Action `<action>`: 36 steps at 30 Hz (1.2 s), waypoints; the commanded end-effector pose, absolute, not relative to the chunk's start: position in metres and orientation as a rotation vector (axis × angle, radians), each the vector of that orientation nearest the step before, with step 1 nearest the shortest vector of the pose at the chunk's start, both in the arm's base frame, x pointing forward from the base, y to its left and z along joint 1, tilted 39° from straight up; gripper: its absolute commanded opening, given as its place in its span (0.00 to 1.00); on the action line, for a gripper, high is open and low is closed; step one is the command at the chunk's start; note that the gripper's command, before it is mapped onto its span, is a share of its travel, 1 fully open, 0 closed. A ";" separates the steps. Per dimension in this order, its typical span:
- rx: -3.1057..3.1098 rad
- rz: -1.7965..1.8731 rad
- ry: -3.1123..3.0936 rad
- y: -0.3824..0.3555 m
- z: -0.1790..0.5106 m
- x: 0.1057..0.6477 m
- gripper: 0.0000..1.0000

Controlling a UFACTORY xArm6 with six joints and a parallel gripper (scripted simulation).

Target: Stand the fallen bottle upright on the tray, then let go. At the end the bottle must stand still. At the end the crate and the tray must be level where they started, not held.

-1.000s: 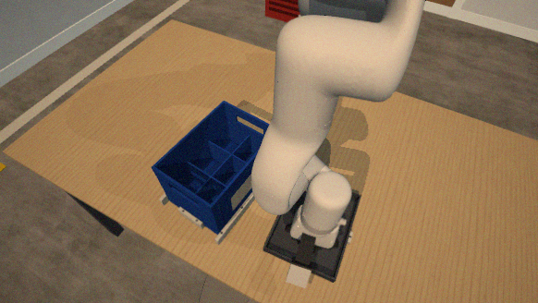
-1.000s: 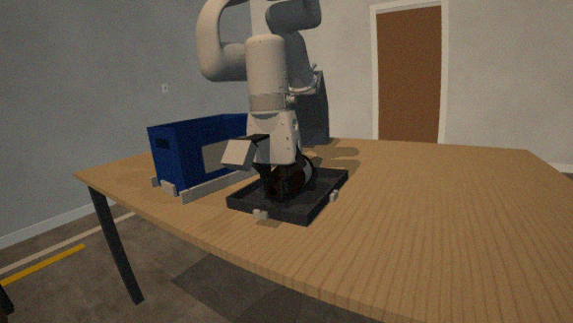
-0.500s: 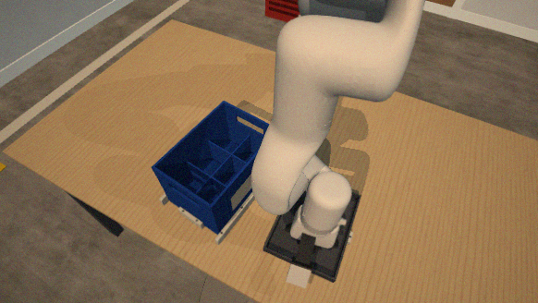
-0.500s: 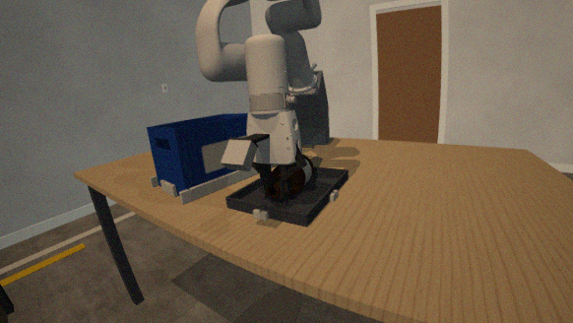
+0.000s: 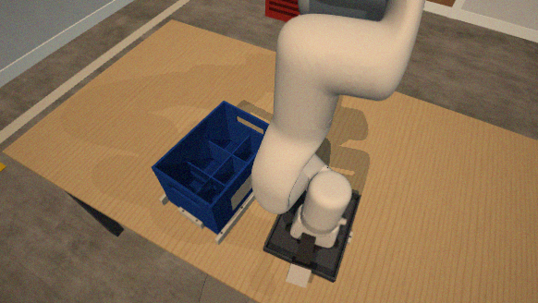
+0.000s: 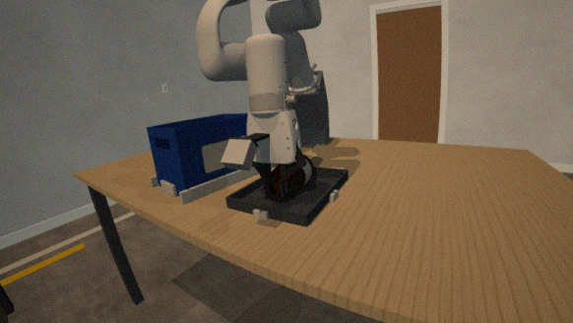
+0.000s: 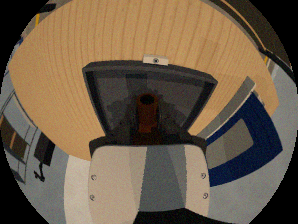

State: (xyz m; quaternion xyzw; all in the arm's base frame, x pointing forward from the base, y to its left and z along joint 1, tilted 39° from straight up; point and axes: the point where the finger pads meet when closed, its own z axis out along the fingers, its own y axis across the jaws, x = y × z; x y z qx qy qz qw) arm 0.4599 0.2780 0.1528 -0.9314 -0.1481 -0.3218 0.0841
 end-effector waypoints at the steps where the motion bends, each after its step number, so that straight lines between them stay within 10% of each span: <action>1: -2.776 -0.964 -0.442 0.278 0.155 0.460 0.00; 36: -2.776 -0.964 -0.442 0.274 0.170 0.450 0.00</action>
